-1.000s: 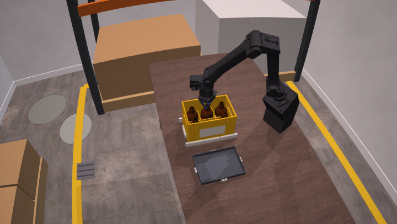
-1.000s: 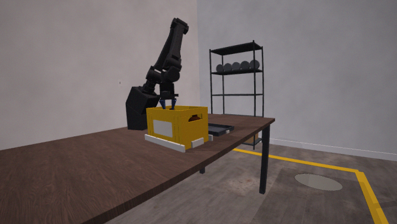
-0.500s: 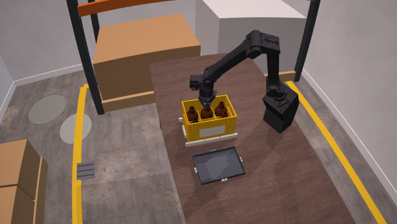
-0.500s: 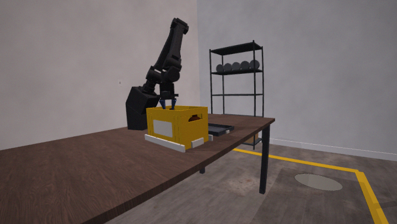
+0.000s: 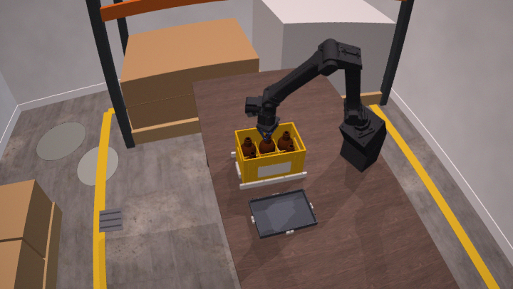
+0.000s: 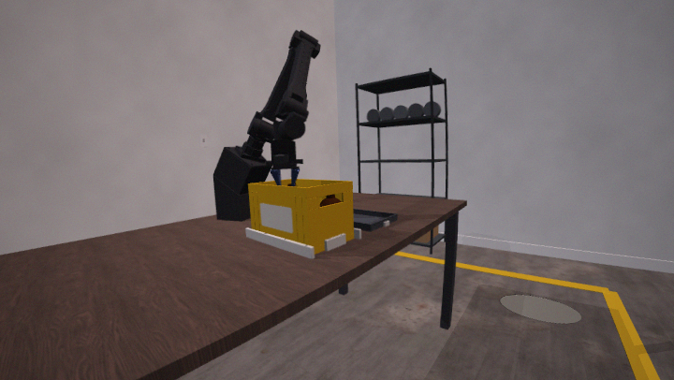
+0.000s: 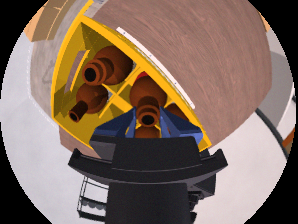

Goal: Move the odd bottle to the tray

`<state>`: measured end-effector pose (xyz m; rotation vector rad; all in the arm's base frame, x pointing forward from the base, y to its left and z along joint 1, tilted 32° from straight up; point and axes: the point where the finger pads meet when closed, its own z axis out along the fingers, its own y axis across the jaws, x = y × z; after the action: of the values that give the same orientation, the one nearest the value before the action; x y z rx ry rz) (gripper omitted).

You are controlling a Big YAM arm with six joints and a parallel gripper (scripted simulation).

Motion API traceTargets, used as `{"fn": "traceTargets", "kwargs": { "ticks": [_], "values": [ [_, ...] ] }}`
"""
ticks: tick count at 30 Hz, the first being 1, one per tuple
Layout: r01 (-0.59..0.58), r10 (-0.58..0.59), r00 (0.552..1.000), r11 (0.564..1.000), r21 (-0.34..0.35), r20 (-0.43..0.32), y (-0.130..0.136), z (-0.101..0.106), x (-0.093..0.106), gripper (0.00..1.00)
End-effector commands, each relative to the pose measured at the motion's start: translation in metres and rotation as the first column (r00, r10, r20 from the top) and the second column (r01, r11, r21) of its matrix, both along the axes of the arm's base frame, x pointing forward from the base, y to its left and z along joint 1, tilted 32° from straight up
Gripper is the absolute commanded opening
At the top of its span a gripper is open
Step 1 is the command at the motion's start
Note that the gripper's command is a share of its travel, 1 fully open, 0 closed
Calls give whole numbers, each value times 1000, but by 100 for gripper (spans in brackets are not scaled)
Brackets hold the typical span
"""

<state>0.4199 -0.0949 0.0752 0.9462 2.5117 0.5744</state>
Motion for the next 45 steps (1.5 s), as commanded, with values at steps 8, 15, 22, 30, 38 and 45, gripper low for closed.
{"fn": "traceTargets", "kwargs": {
  "ticks": [8,15,22,30,38,45],
  "values": [
    [-11,11,1000,1000,11,-25,7,-13,-1,0],
    [-11,11,1000,1000,11,-25,7,-13,-1,0],
    [-11,11,1000,1000,11,-25,7,-13,-1,0],
    [-11,11,1000,1000,11,-25,7,-13,-1,0],
    [-11,11,1000,1000,11,-25,7,-13,-1,61],
    [-9,10,1000,1000,9,-21,6,-12,1,61]
  ]
}}
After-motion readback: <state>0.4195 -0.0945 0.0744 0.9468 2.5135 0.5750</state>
